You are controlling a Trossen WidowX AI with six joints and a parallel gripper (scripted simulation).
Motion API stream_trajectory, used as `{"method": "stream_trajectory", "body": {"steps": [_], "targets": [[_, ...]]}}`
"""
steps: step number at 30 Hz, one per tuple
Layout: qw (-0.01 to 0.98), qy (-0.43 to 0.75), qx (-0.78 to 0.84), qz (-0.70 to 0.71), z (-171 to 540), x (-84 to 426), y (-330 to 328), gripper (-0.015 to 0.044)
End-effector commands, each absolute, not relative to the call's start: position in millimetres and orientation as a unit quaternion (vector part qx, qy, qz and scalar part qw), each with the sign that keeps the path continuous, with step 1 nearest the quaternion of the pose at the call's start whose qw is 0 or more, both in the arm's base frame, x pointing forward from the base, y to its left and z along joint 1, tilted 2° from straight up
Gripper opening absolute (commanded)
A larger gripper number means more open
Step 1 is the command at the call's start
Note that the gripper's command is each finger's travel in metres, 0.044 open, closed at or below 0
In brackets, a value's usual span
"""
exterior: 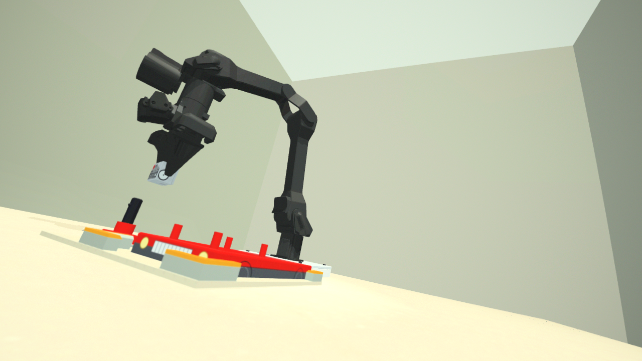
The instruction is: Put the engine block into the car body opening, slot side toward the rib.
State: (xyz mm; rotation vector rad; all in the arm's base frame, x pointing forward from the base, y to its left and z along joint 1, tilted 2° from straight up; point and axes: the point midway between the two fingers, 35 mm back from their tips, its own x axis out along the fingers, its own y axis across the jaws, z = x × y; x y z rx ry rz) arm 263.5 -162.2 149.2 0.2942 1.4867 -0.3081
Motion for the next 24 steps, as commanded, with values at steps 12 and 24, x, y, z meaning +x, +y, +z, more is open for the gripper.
{"method": "stream_trajectory", "body": {"steps": [12, 24], "targets": [[0.788, 0.584, 0.117, -0.152, 148.2, 256.4, -159.7, 0.0000], [0.890, 0.413, 0.085, -0.172, 140.9, 245.4, -155.5, 0.0000]]}}
